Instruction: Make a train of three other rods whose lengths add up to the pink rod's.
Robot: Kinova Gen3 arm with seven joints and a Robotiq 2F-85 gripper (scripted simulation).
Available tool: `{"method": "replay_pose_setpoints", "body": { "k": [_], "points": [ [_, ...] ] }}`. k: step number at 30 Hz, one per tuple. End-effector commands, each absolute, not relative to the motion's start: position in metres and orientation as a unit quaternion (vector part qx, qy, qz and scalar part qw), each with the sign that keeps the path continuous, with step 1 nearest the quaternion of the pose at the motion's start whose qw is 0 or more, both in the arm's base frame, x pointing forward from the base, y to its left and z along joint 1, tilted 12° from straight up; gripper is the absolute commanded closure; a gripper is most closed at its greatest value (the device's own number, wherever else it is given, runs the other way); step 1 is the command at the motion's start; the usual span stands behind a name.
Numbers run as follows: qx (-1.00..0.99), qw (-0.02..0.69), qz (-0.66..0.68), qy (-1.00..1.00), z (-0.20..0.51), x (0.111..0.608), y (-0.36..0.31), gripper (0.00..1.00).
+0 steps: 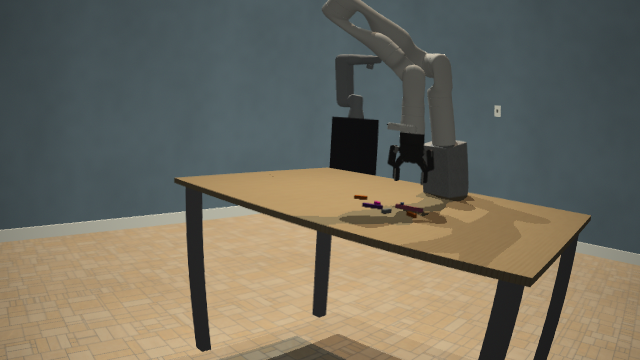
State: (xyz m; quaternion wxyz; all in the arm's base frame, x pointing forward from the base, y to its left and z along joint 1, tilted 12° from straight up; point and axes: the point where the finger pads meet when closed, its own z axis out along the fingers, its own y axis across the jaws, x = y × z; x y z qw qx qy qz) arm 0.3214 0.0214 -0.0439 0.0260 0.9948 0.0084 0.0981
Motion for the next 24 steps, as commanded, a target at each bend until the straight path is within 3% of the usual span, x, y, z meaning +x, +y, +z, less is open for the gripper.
{"method": "replay_pose_setpoints", "body": {
  "k": [1,24],
  "points": [
    [0.994,0.031,0.099,0.045,-0.041,0.327,0.022,0.0],
    [0.953,0.054,0.092,0.284,-0.037,0.341,0.02,0.0]
  ]
}}
